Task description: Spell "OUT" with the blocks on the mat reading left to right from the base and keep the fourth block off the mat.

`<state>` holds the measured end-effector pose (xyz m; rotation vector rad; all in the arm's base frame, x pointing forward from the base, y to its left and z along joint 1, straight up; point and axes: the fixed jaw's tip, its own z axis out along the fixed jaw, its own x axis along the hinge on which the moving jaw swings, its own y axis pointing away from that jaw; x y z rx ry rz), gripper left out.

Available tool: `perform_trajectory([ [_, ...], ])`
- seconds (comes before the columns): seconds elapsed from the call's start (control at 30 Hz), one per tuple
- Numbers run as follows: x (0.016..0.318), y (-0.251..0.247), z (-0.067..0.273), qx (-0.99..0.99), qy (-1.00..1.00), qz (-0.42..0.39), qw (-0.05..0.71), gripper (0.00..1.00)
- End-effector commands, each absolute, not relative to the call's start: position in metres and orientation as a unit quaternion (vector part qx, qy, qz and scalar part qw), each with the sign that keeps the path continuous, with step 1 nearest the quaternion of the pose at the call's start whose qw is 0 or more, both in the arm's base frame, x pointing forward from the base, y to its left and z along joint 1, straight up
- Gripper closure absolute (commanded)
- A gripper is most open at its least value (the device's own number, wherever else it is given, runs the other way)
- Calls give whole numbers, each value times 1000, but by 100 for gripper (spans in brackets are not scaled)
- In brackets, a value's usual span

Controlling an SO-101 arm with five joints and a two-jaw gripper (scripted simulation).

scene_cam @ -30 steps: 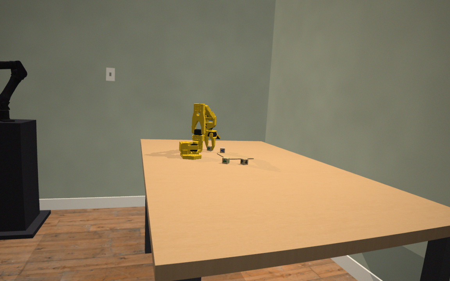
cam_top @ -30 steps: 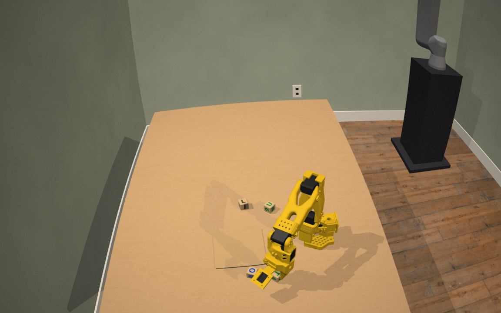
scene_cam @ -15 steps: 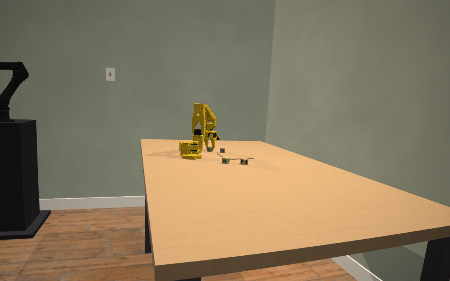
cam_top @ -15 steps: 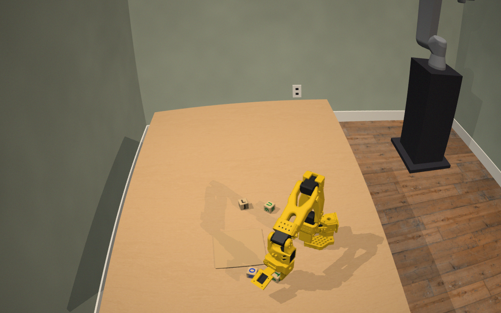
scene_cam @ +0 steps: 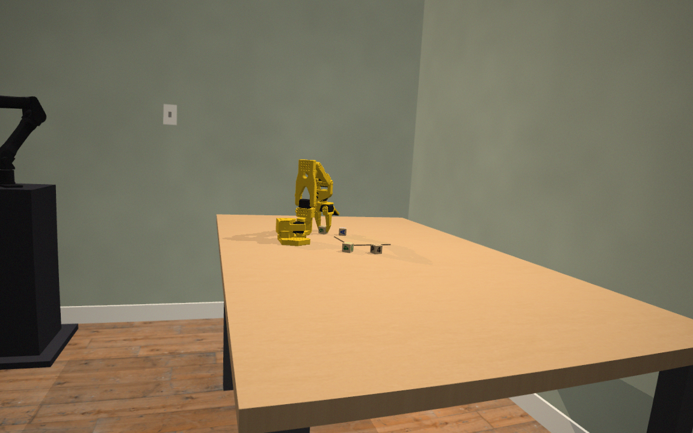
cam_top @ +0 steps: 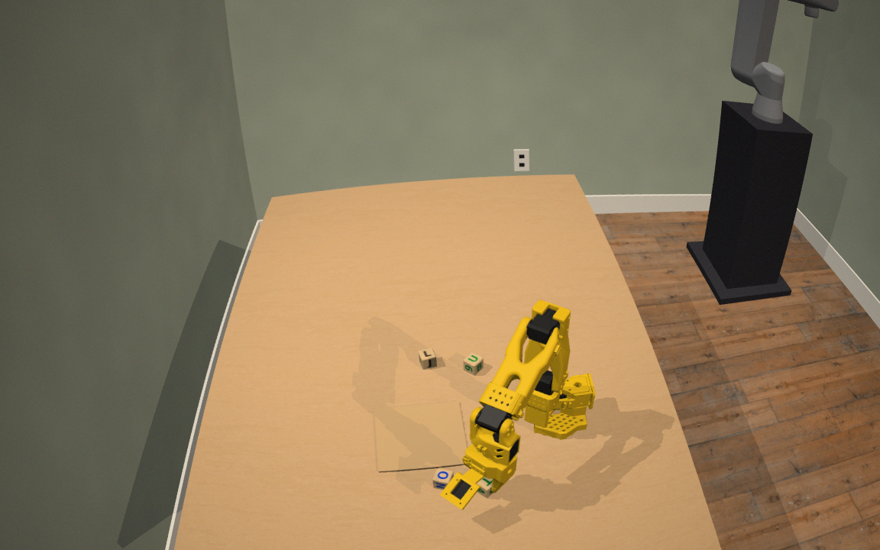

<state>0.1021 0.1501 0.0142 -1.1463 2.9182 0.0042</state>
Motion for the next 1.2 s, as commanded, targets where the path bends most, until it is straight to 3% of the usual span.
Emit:
perform_trajectory([
  [0.0, 107, 158, 23, -366, 930, 19, 30, 85],
  [0.73, 107, 158, 23, -366, 930, 19, 30, 68],
  [1.17, 107, 158, 25, -366, 930, 19, 30, 67],
])
